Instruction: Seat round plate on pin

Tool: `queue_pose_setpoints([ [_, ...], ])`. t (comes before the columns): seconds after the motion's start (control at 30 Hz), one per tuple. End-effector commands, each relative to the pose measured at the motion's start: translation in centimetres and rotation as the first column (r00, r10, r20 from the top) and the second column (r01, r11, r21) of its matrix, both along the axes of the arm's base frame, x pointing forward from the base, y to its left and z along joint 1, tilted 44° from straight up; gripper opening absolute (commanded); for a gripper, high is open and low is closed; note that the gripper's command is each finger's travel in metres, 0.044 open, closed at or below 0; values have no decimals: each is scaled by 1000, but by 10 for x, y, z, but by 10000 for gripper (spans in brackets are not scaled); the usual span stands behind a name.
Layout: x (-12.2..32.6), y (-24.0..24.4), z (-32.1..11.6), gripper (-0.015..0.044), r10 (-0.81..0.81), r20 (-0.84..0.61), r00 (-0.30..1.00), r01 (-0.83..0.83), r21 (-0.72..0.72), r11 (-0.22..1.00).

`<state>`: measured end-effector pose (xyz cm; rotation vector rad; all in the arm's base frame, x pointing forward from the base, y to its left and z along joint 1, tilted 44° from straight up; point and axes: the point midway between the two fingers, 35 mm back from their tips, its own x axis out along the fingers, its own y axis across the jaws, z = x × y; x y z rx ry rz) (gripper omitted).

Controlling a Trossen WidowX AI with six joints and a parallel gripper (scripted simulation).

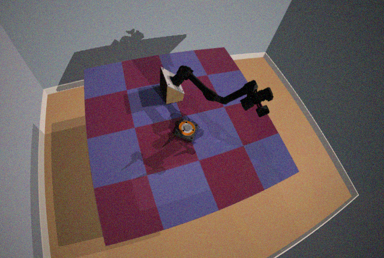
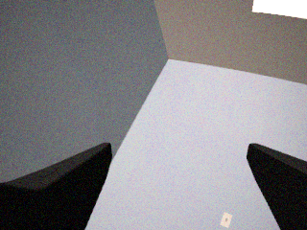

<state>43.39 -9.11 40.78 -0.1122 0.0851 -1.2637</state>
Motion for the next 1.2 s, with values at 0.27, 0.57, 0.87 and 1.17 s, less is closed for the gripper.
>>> queue_pose_setpoints([
  [0.27,-53,72,93,164,273,89,958,-268,-72,961],
  [0.57,-147,117,183,0,547,281,788,-513,-190,837],
  [0.87,-269,74,246,0,652,444,615,-578,-309,755],
  [1.17,-351,-40,251,0,633,619,465,-599,-306,740],
])
